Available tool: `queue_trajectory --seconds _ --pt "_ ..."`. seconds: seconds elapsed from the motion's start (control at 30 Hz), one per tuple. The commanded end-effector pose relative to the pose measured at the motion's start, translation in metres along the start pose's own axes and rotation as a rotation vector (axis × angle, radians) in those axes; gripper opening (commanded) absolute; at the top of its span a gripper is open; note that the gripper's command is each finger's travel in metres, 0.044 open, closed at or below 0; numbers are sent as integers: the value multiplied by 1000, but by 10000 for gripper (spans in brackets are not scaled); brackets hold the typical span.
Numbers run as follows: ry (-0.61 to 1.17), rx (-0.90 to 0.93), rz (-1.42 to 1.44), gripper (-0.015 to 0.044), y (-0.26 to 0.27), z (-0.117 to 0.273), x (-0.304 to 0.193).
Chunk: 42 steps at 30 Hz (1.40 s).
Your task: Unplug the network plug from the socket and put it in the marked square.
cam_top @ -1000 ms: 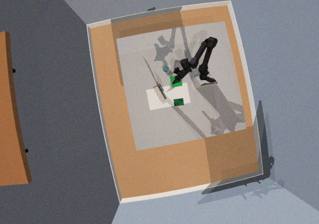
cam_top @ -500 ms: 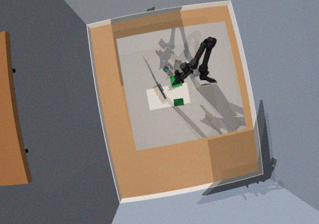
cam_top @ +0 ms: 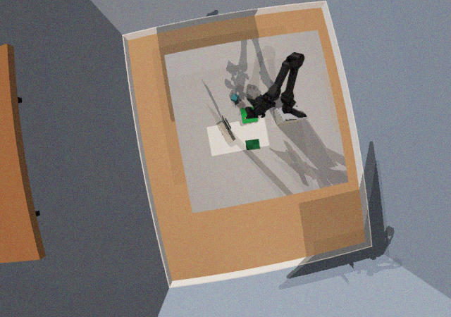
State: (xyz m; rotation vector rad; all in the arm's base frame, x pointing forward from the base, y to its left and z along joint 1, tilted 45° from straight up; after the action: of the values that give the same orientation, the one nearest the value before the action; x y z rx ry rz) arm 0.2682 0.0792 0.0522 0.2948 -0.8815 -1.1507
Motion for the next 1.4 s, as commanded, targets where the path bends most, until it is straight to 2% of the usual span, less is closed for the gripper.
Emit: queue_trajectory --seconds 0.0,0.33,1.37 --pt "-97 -55 -25 0 -15 0 9" --pt "-330 -113 -67 0 -38 6 32" --pt "-330 -119 -70 0 -54 -14 38"
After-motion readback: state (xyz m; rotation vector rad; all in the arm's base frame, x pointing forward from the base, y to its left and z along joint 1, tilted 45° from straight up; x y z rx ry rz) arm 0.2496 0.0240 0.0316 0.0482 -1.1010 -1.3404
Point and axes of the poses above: the point midway between the two fingers, 35 mm back from their tips, its own z axis back along the fingers, its own y axis across the jaws, x = y × z, the point moved 2 cm from there along z, back along the fingers, and after that the axes turned 9 degrees about -z, right-handed, at the moved point
